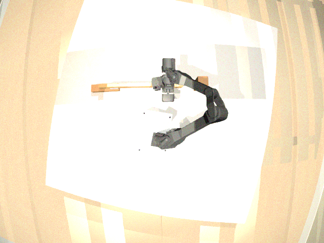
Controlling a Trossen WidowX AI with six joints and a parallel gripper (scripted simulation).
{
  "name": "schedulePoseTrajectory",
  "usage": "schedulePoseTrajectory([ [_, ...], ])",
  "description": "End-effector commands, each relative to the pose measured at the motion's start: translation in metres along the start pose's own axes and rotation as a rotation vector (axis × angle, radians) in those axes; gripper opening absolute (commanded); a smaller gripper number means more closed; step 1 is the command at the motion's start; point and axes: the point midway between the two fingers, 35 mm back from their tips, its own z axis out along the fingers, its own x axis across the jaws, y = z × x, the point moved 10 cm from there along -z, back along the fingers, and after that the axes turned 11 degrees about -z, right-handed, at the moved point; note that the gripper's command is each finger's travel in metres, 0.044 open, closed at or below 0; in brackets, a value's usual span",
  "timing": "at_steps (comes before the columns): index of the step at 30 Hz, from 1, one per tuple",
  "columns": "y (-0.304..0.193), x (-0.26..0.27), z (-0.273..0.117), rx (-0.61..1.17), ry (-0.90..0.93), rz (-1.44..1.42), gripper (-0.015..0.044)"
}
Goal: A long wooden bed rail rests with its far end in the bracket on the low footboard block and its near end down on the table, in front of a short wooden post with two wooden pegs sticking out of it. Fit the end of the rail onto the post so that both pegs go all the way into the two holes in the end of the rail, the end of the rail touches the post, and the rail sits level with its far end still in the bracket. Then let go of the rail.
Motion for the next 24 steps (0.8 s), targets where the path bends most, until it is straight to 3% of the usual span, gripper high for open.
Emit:
schedulePoseTrajectory([
  [1,0.0007,0.0003,0.0012,0.004,0.004,-0.006,0.0053],
  [7,0.0007,0.0003,0.0012,0.004,0.004,-0.006,0.0],
  [24,0.0006,-0.0003,-0.0028,0.004,0.004,-0.006,0.0],
])
